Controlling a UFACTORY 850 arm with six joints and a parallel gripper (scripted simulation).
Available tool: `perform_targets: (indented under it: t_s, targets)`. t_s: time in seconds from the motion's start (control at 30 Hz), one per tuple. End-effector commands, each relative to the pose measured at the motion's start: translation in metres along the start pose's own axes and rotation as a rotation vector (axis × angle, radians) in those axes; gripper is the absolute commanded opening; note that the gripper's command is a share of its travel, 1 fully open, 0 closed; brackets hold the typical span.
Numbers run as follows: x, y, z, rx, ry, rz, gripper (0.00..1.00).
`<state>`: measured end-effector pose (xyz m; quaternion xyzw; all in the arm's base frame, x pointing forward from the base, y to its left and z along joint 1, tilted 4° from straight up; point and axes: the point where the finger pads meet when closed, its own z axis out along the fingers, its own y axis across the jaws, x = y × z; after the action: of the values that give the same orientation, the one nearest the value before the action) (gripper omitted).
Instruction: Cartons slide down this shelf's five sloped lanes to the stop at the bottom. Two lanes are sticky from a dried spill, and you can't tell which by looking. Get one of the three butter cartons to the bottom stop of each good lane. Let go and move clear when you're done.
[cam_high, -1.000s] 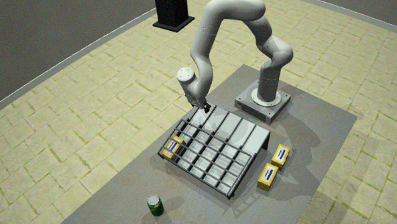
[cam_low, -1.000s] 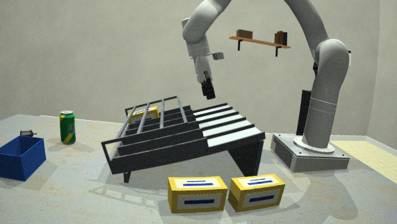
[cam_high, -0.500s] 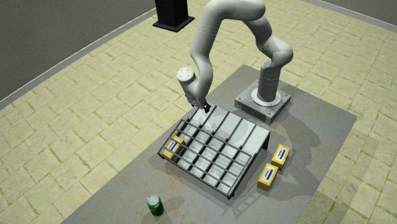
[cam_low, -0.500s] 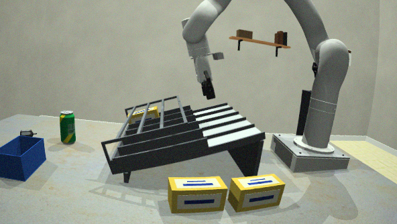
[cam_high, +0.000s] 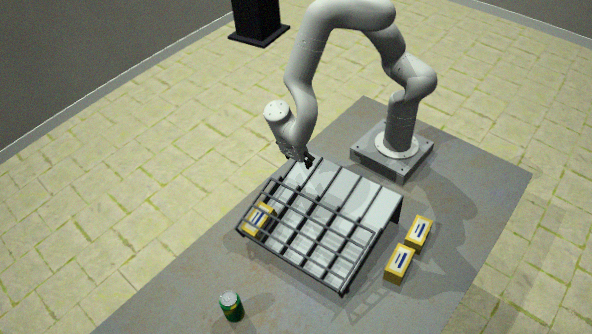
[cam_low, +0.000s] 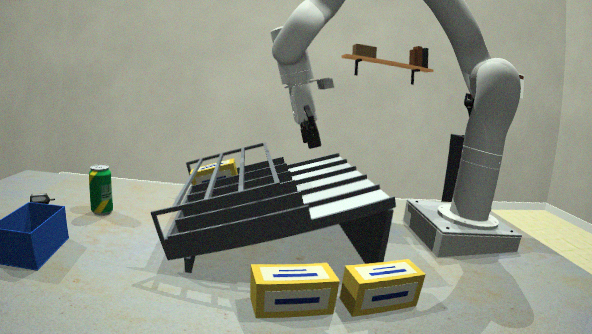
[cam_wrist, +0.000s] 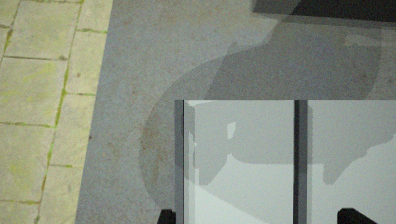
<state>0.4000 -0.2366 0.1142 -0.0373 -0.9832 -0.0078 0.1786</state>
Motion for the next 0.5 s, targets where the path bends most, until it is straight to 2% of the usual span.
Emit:
perform_targets:
  t_s: [0.0,0.2,0.23,0.47]
  targets:
    - [0.0,0.0,-0.001,0.001,-0.002,0.0,1.0]
    - [0.0,0.0,-0.001,0.001,-0.002,0.0,1.0]
    - [-0.001,-0.001,0.027,0.001,-0.002,0.0,1.0]
    - [-0.001,-0.001,0.027,0.001,-0.002,0.0,1.0]
